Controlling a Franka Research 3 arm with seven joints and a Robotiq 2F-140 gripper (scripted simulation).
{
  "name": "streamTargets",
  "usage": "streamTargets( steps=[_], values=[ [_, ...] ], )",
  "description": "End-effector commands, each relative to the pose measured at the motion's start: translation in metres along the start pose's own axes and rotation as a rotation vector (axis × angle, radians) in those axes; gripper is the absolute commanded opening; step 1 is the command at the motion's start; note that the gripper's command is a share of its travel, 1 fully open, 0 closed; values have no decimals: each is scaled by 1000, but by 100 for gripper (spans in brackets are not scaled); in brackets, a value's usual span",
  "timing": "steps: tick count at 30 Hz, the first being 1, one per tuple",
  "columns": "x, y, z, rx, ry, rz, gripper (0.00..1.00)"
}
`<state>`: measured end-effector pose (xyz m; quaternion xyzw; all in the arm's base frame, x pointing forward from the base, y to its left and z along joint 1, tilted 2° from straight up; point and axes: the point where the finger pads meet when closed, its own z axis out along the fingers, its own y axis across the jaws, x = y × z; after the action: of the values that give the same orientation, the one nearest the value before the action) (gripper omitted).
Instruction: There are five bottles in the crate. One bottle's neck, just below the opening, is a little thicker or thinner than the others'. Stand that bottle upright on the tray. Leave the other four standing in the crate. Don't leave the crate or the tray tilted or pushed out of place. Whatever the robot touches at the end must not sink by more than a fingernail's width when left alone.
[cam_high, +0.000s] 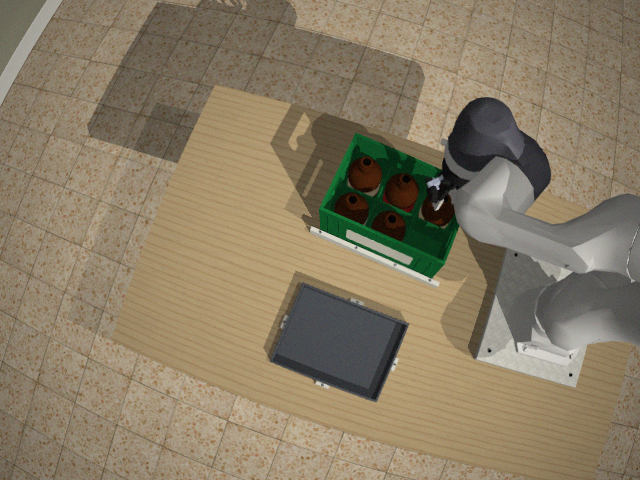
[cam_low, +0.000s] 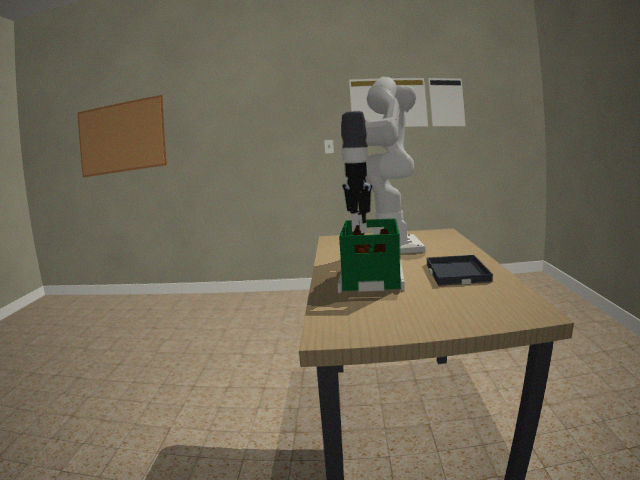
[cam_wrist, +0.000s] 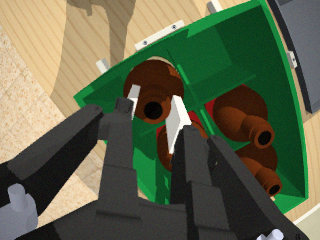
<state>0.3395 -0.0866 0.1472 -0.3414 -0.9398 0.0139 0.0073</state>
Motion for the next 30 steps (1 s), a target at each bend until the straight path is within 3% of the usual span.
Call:
streamTargets(
  steps=[1, 30],
  values=[
    [2, 1, 2, 0, 3, 1, 10],
    [1, 0, -5, 0, 3, 1, 10]
  ],
)
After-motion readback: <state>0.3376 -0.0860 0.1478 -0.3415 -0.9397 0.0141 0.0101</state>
